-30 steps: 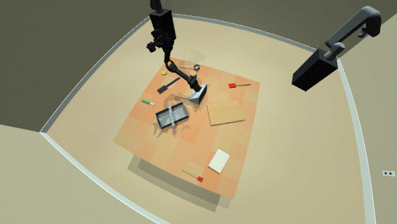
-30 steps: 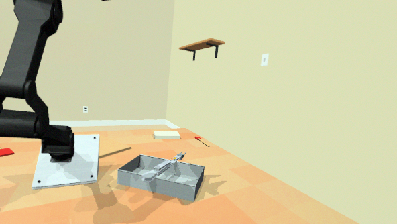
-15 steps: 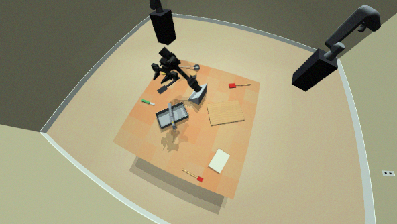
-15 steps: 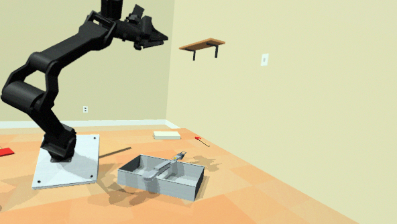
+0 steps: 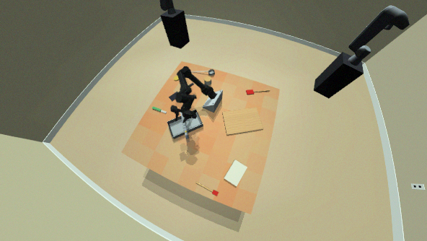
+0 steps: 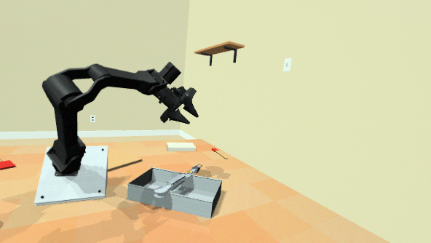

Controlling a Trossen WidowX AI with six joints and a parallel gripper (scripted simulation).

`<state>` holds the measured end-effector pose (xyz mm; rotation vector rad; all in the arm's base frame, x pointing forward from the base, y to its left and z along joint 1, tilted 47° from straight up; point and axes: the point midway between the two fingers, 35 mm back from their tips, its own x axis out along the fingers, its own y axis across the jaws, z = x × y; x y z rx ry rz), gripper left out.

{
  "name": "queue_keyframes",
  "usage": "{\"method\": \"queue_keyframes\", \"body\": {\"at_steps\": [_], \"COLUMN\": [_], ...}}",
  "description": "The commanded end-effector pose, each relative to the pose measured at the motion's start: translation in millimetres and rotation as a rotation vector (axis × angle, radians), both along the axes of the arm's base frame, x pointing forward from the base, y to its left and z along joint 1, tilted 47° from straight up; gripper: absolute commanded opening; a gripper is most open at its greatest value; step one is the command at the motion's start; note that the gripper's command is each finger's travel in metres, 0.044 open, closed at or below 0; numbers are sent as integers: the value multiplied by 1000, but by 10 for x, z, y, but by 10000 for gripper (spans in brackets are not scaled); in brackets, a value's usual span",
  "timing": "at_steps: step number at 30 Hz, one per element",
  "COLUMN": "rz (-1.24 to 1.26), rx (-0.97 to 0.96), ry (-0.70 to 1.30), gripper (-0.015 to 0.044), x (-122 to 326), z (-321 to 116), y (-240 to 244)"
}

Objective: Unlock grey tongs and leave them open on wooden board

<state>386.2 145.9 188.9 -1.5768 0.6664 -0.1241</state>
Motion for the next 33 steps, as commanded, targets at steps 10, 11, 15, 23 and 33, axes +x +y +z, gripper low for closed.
{"method": "queue_keyframes", "body": {"at_steps": [10, 11, 15, 23, 33], "rz": [-255, -255, -257, -258, -258], "rx": [-339, -339, -338, -336, -331], "ry": [443, 443, 444, 445, 449], "gripper": [260, 260, 260, 260, 260], "x": [-173, -173, -139, -116, -26], "z": [-1098, -1098, -1080, -1100, -1178], "y": [-1344, -1344, -1358, -1384, -1498]}}
